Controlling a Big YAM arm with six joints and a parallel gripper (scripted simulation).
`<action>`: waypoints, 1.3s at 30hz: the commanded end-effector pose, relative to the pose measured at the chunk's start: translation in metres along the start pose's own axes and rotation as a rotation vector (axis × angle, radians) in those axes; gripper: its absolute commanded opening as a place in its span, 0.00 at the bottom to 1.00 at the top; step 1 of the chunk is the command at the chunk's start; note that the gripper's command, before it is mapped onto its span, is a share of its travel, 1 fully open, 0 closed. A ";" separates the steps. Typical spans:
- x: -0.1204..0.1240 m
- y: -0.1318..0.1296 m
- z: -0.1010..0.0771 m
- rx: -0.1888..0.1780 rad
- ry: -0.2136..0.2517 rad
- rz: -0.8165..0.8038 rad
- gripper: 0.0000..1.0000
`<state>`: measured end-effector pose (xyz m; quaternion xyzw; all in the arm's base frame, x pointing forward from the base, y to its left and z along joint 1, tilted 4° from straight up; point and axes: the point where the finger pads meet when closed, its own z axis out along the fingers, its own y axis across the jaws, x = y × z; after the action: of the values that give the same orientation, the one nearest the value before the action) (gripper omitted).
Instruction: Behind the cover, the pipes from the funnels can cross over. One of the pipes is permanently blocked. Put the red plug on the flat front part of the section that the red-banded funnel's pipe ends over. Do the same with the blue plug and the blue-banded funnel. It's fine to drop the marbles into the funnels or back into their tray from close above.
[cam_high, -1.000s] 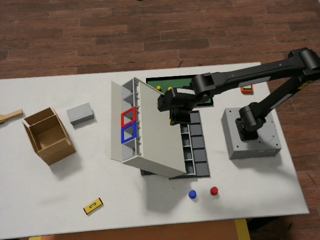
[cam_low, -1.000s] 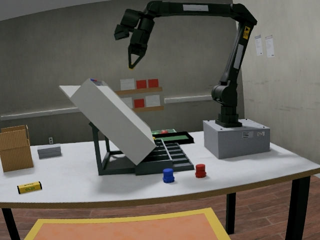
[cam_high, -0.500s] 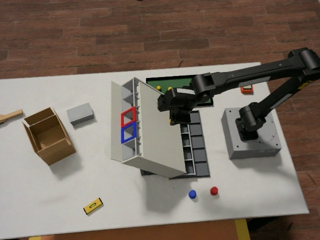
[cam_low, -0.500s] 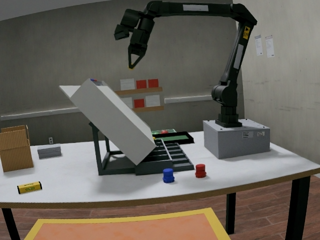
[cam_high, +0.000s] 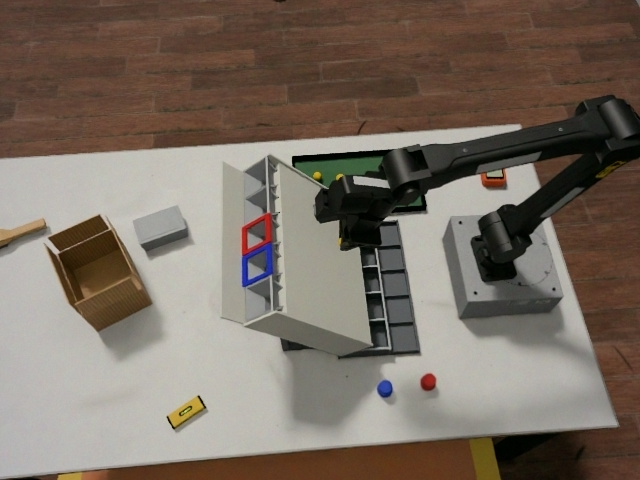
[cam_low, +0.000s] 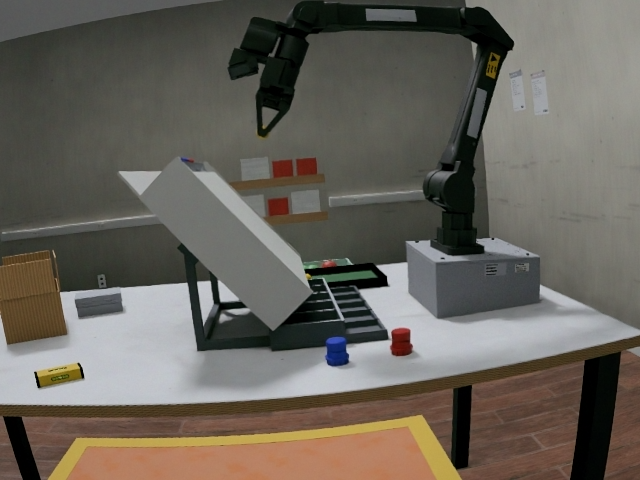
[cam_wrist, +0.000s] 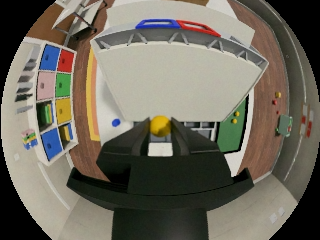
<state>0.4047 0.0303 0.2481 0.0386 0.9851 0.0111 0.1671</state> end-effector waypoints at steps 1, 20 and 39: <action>-0.031 0.006 -0.023 -0.007 -0.055 0.004 0.00; -0.109 0.006 0.011 -0.006 -0.052 0.004 0.00; -0.174 0.004 0.042 -0.005 -0.056 0.004 0.00</action>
<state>0.5558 0.0257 0.2427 0.0401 0.9848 0.0104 0.1686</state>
